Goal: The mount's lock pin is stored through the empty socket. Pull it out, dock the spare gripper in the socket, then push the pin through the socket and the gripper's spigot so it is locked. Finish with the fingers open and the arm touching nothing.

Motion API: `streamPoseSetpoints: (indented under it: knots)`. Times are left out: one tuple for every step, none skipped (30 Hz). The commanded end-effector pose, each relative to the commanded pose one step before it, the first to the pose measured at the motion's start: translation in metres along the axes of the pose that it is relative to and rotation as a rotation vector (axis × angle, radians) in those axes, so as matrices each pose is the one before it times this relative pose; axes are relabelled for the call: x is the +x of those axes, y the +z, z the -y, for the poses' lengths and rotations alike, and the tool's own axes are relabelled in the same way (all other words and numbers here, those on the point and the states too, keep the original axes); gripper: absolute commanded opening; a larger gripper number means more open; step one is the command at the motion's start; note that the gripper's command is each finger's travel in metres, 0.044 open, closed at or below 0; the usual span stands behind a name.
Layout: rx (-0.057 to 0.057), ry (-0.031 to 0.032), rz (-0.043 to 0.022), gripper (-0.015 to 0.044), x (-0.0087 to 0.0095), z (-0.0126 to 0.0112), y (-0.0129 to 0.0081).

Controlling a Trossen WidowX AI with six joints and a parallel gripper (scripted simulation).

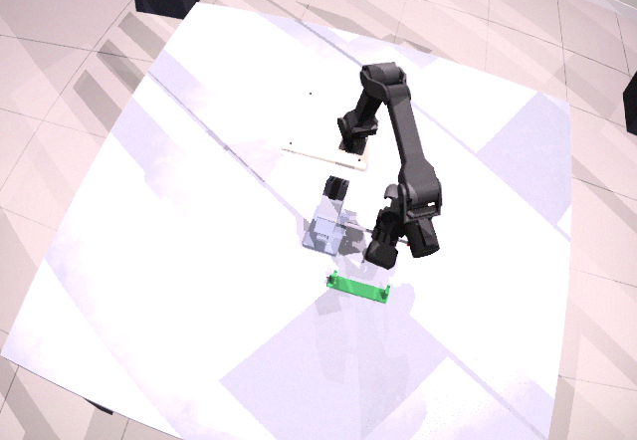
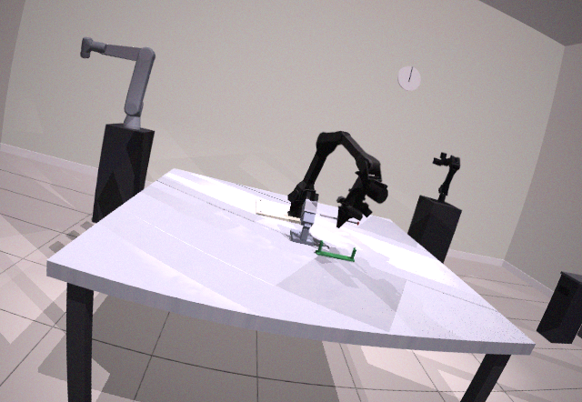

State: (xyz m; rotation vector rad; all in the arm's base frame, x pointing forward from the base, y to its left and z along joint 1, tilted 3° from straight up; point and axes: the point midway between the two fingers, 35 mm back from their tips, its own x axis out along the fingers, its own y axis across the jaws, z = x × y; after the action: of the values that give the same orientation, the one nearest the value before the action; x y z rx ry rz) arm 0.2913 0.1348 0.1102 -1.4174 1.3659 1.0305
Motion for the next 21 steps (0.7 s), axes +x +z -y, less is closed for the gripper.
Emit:
streamPoseSetpoints:
  knots:
    - [0.0031, 0.00864, -0.00444, 0.0, 0.01572, -0.00167, 0.00269]
    - [0.0, 0.00027, 0.00026, 0.0, 0.00388, -0.00015, 0.00089]
    - [0.0, 0.00028, 0.00026, 0.0, 0.00388, -0.0002, 0.00086]
    - [0.0, 0.00023, 0.00021, 0.0, 0.00318, -0.0002, 0.00068]
    - [0.0006, -0.00144, 0.00006, 0.0, 0.00216, -0.0001, 0.00049]
    - [0.0006, -0.0015, 0.00006, 0.0, 0.00225, -0.00012, 0.00049]
    - [0.0005, -0.00134, 0.00006, 0.0, 0.00201, -0.00013, 0.00043]
    - [0.0, 0.00005, 0.00004, 0.0, -0.00003, 0.00002, -0.00025]
    - [0.0, 0.00016, 0.00013, 0.0, -0.00008, 0.00005, -0.00075]
    - [0.0, 0.00016, 0.00016, 0.0, -0.00043, 0.00013, -0.0005]
    - [-0.0001, 0.00026, 0.00027, 0.0, -0.00071, 0.00021, -0.00083]
    - [-0.0001, 0.00029, 0.00031, 0.0, -0.00081, 0.00023, -0.00094]
    - [-0.0001, 0.00035, 0.00037, 0.0, -0.00099, 0.00027, -0.00115]
    - [-0.0001, 0.00027, 0.00029, 0.0, -0.00076, 0.00021, -0.00089]
    - [0.0, 0.00016, 0.00017, 0.0, -0.00046, 0.00012, -0.00054]
    - [0.0, -0.00005, -0.00007, 0.0, 0.00009, -0.00001, -0.00022]
    - [0.0001, -0.00013, -0.00019, 0.0, 0.00024, -0.00003, -0.0006]
    - [0.0002, -0.00016, -0.00025, 0.0, 0.00031, -0.00004, -0.00077]
    - [0.0001, -0.00014, -0.00021, 0.0, 0.00027, -0.00003, -0.00066]
    - [0.0, 0.00009, 0.00003, 0.0, 0.00047, -0.00011, -0.00053]
    - [0.0, 0.00013, 0.00004, 0.0, 0.00068, -0.00016, -0.00076]
